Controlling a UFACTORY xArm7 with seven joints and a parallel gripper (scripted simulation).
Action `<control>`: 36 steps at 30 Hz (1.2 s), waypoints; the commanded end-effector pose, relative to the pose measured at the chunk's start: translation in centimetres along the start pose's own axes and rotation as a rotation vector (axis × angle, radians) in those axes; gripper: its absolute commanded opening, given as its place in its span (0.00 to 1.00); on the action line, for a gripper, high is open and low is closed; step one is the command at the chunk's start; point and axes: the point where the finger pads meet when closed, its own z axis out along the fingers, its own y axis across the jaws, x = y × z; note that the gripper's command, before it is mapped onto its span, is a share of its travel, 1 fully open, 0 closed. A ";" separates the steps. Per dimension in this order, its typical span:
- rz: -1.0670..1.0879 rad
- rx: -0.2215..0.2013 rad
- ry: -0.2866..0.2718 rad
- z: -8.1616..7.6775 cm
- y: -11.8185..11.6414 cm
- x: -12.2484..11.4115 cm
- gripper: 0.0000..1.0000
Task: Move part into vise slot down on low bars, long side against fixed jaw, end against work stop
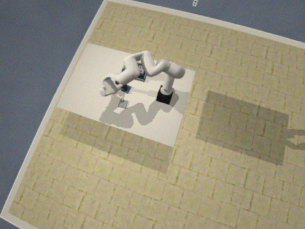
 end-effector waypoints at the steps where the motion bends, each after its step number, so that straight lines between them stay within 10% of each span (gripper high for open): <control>1: 0.002 0.002 -0.003 -0.2 -0.1 0.1 0.00; 36: 0.002 0.002 -0.003 -0.4 0.0 0.3 0.00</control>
